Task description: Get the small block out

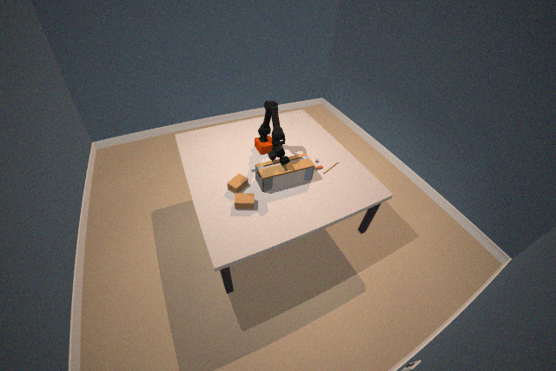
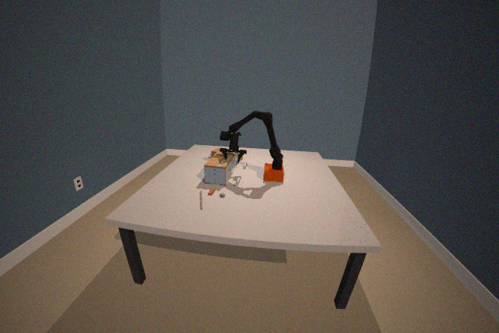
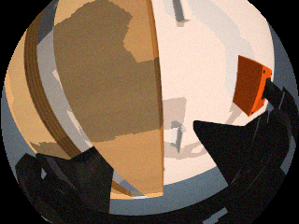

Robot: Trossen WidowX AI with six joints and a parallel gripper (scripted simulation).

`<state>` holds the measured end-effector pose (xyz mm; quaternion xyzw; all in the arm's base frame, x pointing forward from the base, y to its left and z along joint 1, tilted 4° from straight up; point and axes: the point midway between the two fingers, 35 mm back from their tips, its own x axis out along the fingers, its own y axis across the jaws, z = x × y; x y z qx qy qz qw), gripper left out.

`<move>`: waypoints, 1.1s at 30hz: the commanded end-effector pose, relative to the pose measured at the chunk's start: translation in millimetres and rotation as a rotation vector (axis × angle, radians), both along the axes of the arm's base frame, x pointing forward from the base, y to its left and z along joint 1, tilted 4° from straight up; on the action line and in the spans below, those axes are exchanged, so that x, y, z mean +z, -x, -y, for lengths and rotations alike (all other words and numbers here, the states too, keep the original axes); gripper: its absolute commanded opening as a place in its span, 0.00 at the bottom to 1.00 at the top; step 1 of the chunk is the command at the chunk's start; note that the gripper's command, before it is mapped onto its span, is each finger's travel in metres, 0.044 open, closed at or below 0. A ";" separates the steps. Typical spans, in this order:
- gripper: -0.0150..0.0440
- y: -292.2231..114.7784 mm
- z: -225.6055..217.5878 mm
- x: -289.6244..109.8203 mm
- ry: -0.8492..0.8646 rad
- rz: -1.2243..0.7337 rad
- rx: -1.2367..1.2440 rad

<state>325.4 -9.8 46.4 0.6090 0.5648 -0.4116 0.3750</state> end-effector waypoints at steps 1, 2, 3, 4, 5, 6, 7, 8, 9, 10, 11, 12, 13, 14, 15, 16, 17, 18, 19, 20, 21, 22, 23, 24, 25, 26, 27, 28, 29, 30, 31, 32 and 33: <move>0.93 0.2 0.8 0.0 -0.002 0.000 0.004; 0.93 0.2 0.8 0.0 -0.002 0.000 0.004; 0.93 0.2 0.4 0.0 -0.002 0.000 0.004; 0.93 0.1 -0.2 0.0 -0.002 0.000 0.004; 0.93 0.0 -1.1 0.1 -0.002 0.000 0.004; 0.93 0.0 -2.1 0.1 -0.002 0.000 0.004; 0.93 -0.1 -3.1 0.2 -0.002 0.000 0.004; 0.93 -0.2 -4.1 0.3 -0.002 0.000 0.004; 0.93 -0.3 -5.1 0.3 -0.002 0.000 0.004; 0.93 -0.4 -6.1 0.4 -0.003 0.000 0.004; 0.93 -0.4 -7.1 0.4 -0.003 0.000 0.004; 0.93 -0.5 -8.1 0.5 -0.003 0.000 0.004; 0.93 -0.6 -9.1 0.5 -0.003 0.000 0.004; 0.93 -0.7 -10.1 0.6 -0.003 0.000 0.004; 0.93 -0.8 -11.1 0.7 -0.003 0.000 0.004; 0.93 -0.8 -12.1 0.7 -0.003 0.000 0.004; 0.93 -0.9 -13.2 0.8 -0.003 0.000 0.004; 0.93 -1.0 -14.2 0.8 -0.003 0.000 0.004; 0.93 -1.1 -15.2 0.9 -0.003 0.000 0.004; 0.93 -1.2 -16.2 0.9 -0.003 0.000 0.004; 0.93 -1.2 -17.2 1.0 -0.004 0.000 0.004; 0.93 -1.3 -18.2 1.1 -0.004 0.000 0.004; 0.93 -1.4 -19.2 1.1 -0.004 0.000 0.004; 0.93 -1.5 -20.2 1.2 -0.004 0.000 0.004; 0.93 -1.6 -21.2 1.2 -0.004 0.000 0.004; 0.93 -1.6 -22.2 1.3 -0.004 0.000 0.004; 0.93 -1.7 -23.2 1.4 -0.004 0.000 0.004; 0.93 -1.8 -24.2 1.4 -0.004 0.000 0.004; 0.93 -1.9 -25.2 1.5 -0.004 0.000 0.004; 0.93 -1.8 -24.4 1.4 -0.004 0.000 0.004; 0.93 -1.7 -23.0 1.3 -0.004 0.000 0.004; 0.93 -1.6 -20.9 1.2 -0.004 0.000 0.004; 0.93 -1.3 -18.0 1.1 -0.004 0.000 0.004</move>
